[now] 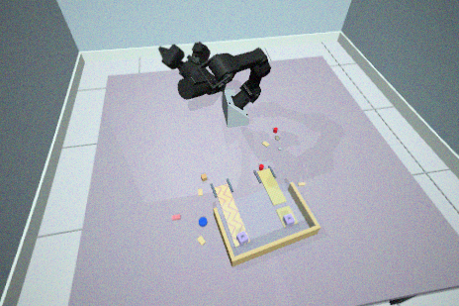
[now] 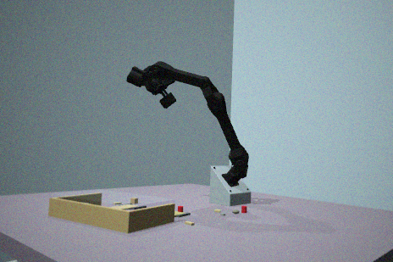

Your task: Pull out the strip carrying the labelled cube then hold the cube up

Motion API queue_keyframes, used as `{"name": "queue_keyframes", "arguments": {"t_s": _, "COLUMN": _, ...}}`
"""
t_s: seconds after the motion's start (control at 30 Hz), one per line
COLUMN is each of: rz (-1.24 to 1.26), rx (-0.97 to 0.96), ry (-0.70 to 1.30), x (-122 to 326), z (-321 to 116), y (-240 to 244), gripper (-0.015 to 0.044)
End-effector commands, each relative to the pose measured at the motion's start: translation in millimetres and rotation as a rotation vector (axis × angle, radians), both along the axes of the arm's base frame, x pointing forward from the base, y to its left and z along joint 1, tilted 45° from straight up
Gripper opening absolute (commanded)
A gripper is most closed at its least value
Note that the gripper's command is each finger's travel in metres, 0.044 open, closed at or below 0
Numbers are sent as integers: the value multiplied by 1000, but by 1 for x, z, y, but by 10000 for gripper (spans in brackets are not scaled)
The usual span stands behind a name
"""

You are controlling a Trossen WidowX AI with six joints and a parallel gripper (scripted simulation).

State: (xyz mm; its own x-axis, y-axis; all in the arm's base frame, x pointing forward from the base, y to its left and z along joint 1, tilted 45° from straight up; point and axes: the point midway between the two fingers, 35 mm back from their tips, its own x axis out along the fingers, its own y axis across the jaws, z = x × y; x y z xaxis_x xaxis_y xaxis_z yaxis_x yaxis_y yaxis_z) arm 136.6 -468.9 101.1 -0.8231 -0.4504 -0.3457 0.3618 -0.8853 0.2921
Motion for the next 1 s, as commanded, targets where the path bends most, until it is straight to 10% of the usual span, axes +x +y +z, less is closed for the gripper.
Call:
{"name": "queue_keyframes", "arguments": {"t_s": 0.0, "rz": 2, "rx": 10, "ry": -7, "x": 1, "z": -1, "y": 1, "gripper": 400}}
{"name": "queue_keyframes", "arguments": {"t_s": 0.57, "rz": 903, "rx": 724, "ry": -637, "x": 120, "z": -80, "y": 117, "gripper": 400}}
{"name": "queue_keyframes", "arguments": {"t_s": 0.97, "rz": 2150, "rx": 650, "ry": -712, "x": 179, "z": -46, "y": 265, "gripper": 400}}
